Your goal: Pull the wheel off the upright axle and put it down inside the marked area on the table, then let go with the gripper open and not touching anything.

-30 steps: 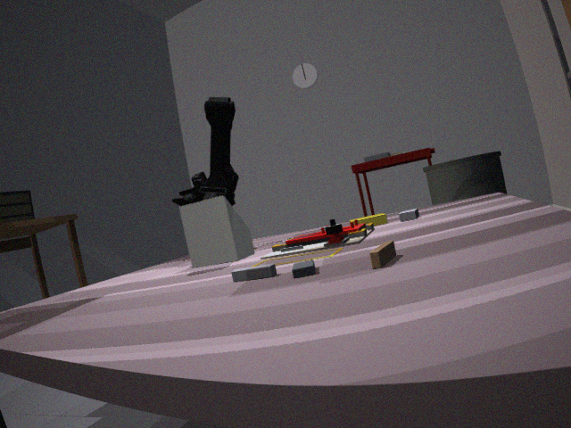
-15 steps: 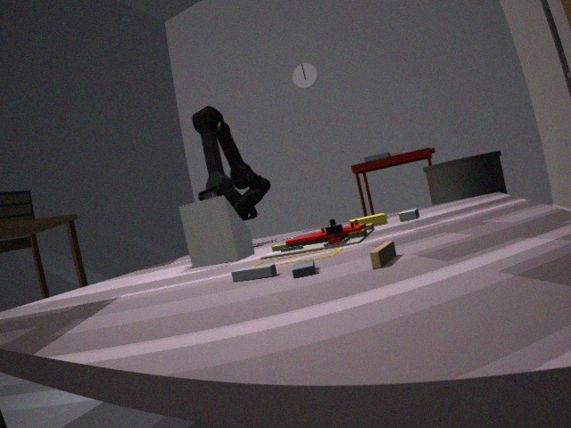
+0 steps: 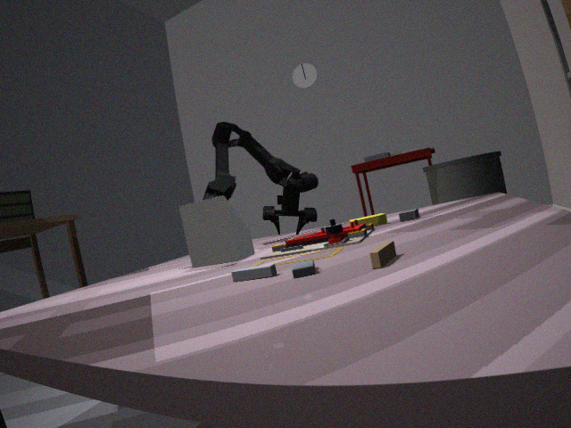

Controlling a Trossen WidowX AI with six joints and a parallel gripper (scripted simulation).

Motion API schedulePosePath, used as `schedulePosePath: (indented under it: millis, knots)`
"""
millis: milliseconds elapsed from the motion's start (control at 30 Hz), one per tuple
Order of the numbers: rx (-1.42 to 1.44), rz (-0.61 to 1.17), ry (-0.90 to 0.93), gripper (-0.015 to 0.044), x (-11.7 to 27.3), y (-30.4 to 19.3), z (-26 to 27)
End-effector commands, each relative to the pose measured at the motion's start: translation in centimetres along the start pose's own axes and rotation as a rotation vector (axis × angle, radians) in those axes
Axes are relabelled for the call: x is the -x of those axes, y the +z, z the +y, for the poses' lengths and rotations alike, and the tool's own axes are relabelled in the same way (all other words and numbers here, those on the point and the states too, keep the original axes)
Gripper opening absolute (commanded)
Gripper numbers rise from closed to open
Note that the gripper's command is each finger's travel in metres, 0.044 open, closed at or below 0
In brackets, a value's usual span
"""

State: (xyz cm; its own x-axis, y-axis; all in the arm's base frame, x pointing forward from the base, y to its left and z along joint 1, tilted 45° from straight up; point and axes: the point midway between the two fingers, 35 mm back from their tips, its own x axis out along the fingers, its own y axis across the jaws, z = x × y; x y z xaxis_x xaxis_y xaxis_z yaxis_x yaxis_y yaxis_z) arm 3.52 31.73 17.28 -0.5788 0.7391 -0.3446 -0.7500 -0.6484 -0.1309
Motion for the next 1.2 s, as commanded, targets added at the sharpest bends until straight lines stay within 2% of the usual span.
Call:
schedulePosePath:
  millis: [0, 233, 433, 633, 833, 933, 1167]
  knots:
    - [-0.215, 0.095, -0.139, 0.03, 2.9, -3.7, -4.8]
    - [-0.639, 0.19, -0.358, 0.03, 10.2, -11.8, -10.8]
    - [-1.022, 0.225, -0.503, 0.03, 17.3, -19.1, -12.2]
    - [-1.437, 0.202, -0.618, 0.03, 24.8, -26.6, -10.2]
    - [-1.852, 0.113, -0.682, 0.03, 31.2, -33.2, -5.0]
    - [-1.945, 0.08, -0.687, 0.03, 32.5, -34.5, -3.5]
    - [-1.945, 0.08, -0.687, 0.03, 32.6, -34.4, -3.9]
